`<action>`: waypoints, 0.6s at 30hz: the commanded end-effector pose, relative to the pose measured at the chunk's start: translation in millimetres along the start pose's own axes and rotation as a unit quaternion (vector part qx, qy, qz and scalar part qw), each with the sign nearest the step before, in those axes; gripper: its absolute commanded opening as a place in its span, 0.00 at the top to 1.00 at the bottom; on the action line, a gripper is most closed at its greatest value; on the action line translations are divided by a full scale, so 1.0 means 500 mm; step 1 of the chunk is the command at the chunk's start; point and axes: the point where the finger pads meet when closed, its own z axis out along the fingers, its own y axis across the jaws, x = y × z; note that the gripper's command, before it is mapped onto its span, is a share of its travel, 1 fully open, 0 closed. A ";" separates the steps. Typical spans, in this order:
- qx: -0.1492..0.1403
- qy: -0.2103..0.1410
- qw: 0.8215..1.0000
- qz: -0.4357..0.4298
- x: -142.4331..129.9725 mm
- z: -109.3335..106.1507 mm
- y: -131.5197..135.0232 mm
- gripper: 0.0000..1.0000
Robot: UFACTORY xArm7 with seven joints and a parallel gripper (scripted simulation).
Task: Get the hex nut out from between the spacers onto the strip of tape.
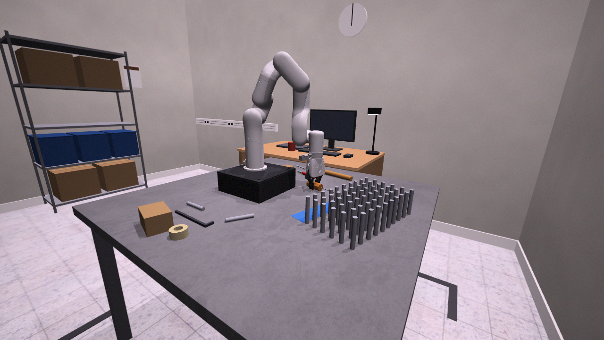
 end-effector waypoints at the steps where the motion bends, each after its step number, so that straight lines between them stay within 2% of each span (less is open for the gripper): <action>1: -0.001 -0.001 1.000 0.000 -0.002 -0.001 0.002 1.00; 18: -0.001 -0.001 1.000 0.000 -0.011 -0.001 0.002 1.00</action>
